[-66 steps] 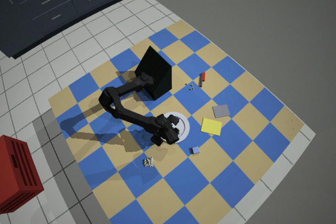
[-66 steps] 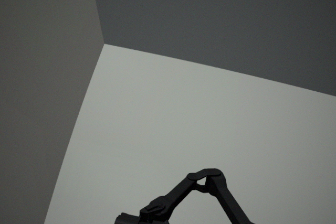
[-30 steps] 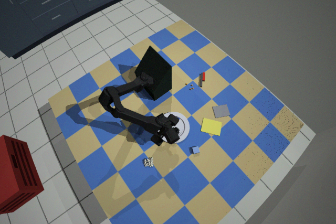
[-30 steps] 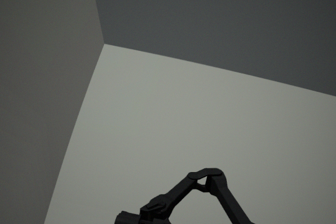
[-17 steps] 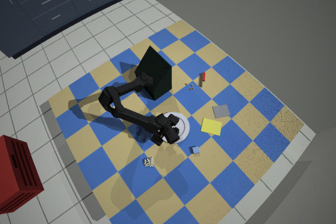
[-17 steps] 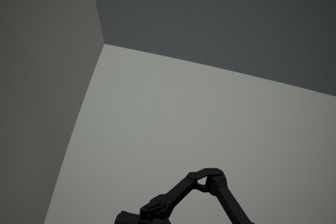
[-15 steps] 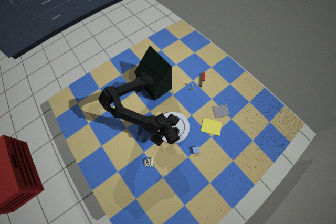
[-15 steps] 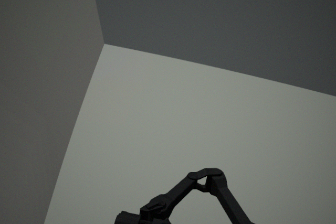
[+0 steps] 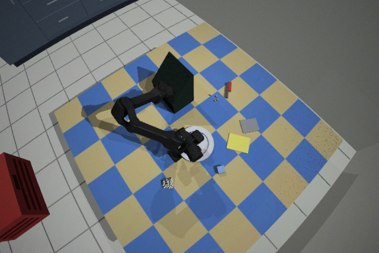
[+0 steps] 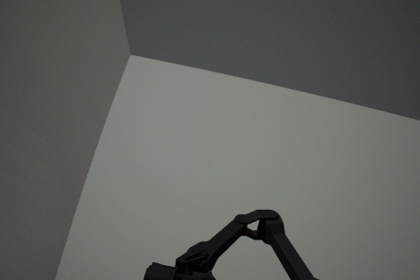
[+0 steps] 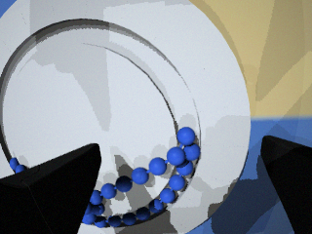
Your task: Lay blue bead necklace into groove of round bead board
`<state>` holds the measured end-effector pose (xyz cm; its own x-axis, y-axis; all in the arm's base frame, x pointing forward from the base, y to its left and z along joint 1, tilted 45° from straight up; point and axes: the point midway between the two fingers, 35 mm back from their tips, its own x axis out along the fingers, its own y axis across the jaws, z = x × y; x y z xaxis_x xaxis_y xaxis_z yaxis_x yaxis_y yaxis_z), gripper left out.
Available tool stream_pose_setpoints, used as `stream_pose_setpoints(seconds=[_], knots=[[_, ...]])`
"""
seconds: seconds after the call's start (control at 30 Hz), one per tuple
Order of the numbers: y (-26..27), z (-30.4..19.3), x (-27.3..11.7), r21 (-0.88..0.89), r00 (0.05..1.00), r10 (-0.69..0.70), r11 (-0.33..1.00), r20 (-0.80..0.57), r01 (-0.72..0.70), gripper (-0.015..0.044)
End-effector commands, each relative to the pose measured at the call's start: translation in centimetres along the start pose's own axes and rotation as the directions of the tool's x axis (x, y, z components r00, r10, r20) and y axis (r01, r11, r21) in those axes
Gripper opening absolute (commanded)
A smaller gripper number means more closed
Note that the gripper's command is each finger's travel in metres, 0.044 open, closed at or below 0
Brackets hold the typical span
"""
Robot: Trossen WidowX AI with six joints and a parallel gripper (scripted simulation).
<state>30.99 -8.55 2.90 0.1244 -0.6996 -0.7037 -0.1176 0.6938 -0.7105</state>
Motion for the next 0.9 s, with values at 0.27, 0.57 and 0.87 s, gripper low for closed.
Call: stream_pose_setpoints(seconds=[0.27, 0.57, 0.87], knots=[[0.9, -0.8, -1.9, 0.825, 1.0, -0.001, 0.565, 0.001, 0.0, 0.012], [1.4, -1.4, -2.9, 1.0, 1.0, -0.002, 0.025, 0.001, -0.001, 0.012], [1.4, -1.4, -2.9, 1.0, 1.0, -0.002, 0.025, 0.001, -0.001, 0.012]])
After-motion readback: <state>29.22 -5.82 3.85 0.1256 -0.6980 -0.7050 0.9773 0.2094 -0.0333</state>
